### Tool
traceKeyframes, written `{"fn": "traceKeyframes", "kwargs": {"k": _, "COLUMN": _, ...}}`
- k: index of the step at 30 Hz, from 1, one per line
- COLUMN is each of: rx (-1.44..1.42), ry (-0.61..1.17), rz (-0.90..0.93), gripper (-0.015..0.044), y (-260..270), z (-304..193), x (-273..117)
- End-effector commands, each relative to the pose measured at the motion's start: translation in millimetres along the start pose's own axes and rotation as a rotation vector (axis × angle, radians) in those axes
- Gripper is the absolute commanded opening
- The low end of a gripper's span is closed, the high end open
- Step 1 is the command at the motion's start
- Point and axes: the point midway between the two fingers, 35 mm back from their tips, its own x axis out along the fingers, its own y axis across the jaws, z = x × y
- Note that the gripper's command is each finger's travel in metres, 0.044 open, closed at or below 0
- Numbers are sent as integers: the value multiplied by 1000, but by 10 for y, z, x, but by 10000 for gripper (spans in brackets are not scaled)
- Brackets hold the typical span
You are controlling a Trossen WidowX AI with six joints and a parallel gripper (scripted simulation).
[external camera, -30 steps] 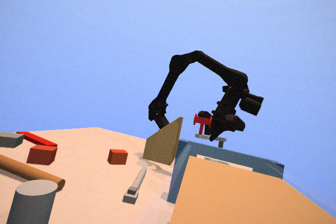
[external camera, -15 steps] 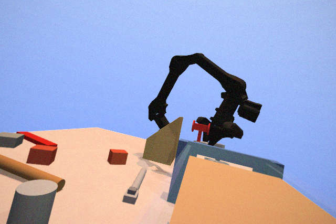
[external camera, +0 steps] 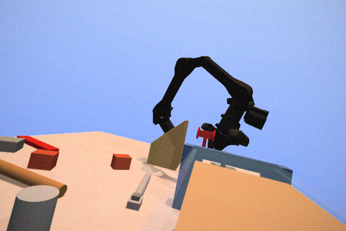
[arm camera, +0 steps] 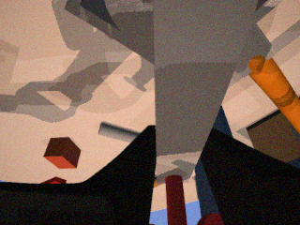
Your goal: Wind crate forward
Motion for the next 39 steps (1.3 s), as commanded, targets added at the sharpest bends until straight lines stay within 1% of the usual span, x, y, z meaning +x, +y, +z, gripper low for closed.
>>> {"fn": "traceKeyframes", "kwargs": {"k": 1, "rx": 1, "ry": 0, "rz": -9, "gripper": 0, "y": -27, "z": -29, "x": -76}}
{"fn": "traceKeyframes", "kwargs": {"k": 7, "rx": 2, "ry": 2, "rz": -10, "gripper": 0, "y": -63, "z": -46, "x": -145}}
{"fn": "traceKeyframes", "kwargs": {"k": 22, "rx": 2, "ry": 2, "rz": -10, "gripper": 0, "y": -33, "z": -48, "x": -148}}
{"fn": "traceKeyframes", "kwargs": {"k": 39, "rx": 3, "ry": -3, "rz": -7, "gripper": 0, "y": -31, "z": 24, "x": 59}}
